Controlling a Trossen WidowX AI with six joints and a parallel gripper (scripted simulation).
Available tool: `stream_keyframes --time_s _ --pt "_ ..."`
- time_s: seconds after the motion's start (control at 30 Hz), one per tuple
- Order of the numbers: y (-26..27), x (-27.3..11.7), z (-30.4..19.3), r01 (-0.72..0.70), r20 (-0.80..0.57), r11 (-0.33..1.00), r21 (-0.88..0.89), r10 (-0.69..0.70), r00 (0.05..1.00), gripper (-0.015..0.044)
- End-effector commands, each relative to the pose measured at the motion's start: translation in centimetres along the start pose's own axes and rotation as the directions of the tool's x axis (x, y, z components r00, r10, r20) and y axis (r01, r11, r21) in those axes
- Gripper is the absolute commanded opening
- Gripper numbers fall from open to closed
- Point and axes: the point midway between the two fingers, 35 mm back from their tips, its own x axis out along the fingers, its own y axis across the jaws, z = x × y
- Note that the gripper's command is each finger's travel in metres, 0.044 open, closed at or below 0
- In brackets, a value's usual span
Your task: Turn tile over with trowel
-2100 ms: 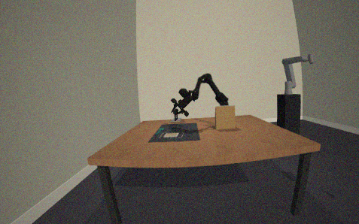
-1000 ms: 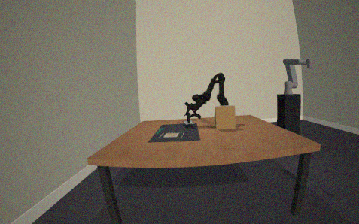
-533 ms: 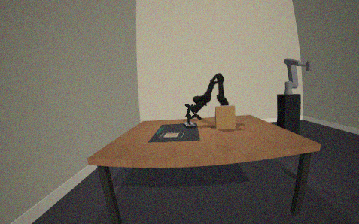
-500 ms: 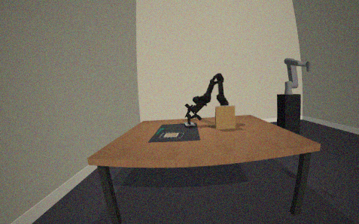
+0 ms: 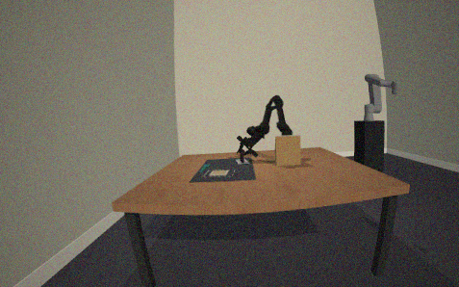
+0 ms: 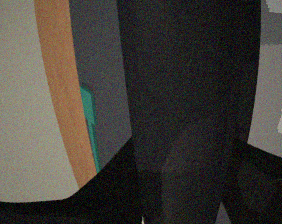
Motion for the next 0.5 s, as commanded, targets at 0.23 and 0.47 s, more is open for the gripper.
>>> stream_keyframes --time_s 0.23,0.47 --pt "0.10 0.10 -0.05 -0.012 -0.002 1.000 -0.007 0.012 1.000 0.0300" --pt "0.10 0.10 -0.05 -0.012 -0.002 1.000 -0.007 0.012 1.000 0.0300"
